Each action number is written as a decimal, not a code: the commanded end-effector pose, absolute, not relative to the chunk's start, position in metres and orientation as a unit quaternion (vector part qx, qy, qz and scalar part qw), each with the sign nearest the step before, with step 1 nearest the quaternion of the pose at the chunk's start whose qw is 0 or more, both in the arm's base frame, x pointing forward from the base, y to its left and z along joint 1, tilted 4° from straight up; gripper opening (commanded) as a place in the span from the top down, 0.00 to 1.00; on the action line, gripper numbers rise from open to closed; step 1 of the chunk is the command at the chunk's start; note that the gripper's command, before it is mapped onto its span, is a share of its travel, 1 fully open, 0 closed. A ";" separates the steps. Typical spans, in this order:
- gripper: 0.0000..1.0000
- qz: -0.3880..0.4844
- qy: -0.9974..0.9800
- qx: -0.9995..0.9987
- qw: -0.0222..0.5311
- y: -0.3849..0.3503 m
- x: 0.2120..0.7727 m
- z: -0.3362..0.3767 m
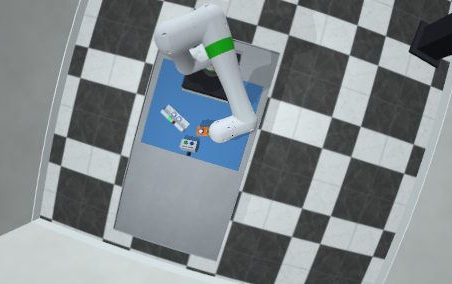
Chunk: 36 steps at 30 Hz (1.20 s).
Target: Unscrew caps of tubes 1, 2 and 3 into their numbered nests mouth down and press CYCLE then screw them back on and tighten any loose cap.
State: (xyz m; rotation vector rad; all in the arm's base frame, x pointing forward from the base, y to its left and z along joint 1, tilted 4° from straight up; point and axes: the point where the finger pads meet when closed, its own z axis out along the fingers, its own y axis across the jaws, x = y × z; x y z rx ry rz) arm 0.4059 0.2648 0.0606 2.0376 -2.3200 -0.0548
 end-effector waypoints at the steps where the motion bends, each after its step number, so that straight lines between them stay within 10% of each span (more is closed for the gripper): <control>1: 0.65 -0.016 -0.753 0.658 0.027 0.265 0.406 0.060; 36: 0.65 -0.027 -0.323 0.946 0.015 0.265 0.406 0.061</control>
